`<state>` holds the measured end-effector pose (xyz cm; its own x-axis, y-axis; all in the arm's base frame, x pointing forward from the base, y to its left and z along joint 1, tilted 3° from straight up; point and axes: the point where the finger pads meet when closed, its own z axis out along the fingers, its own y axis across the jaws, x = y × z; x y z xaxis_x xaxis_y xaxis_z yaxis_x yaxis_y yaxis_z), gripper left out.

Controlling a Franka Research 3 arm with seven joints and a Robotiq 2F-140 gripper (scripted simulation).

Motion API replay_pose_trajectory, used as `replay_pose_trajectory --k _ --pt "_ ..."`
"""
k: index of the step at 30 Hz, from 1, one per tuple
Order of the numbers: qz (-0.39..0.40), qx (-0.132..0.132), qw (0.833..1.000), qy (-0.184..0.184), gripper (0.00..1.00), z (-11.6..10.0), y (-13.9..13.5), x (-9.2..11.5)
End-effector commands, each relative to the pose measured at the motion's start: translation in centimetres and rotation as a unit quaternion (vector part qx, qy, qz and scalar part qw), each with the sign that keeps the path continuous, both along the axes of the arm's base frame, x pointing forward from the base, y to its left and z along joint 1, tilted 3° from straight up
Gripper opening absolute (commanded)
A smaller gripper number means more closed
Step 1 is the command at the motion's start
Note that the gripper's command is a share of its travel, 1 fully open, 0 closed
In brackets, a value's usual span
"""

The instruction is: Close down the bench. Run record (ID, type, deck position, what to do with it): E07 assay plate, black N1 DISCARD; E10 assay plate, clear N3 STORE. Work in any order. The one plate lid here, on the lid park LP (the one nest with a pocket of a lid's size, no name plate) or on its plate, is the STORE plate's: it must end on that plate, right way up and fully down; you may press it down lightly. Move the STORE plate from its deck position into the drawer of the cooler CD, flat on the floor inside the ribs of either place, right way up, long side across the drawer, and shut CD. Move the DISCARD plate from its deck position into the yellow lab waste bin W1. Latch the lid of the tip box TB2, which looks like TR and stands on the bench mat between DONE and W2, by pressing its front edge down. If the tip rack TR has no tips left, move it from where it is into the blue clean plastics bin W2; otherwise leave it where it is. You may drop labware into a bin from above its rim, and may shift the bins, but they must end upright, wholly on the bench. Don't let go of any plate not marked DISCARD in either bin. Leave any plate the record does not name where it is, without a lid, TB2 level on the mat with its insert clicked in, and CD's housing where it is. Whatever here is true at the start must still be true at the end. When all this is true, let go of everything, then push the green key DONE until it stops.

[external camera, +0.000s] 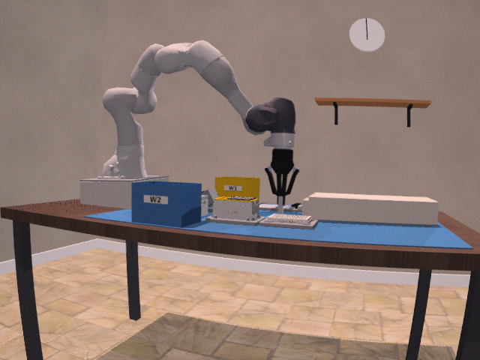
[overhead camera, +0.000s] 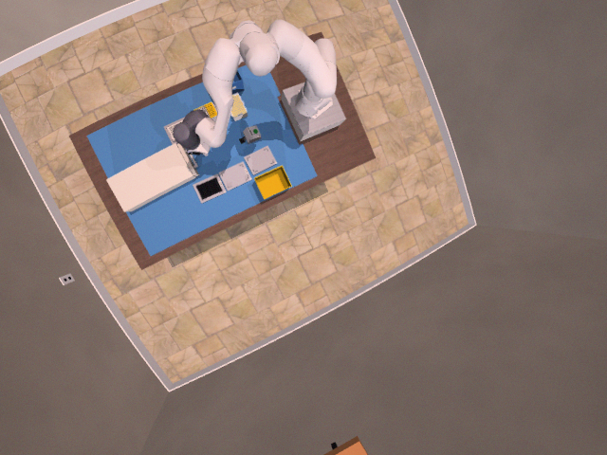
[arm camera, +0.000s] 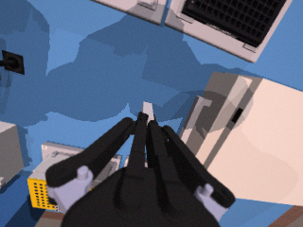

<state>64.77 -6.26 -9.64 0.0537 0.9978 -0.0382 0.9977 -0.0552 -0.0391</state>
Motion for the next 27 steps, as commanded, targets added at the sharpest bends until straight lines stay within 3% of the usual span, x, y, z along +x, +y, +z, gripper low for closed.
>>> replay_pose_trajectory --k 1,27 --pt "-0.004 0.000 1.000 -0.001 0.00 0.2 -0.1 0.0" --pt "-0.004 0.000 1.000 -0.001 0.00 3.3 0.0 0.1"
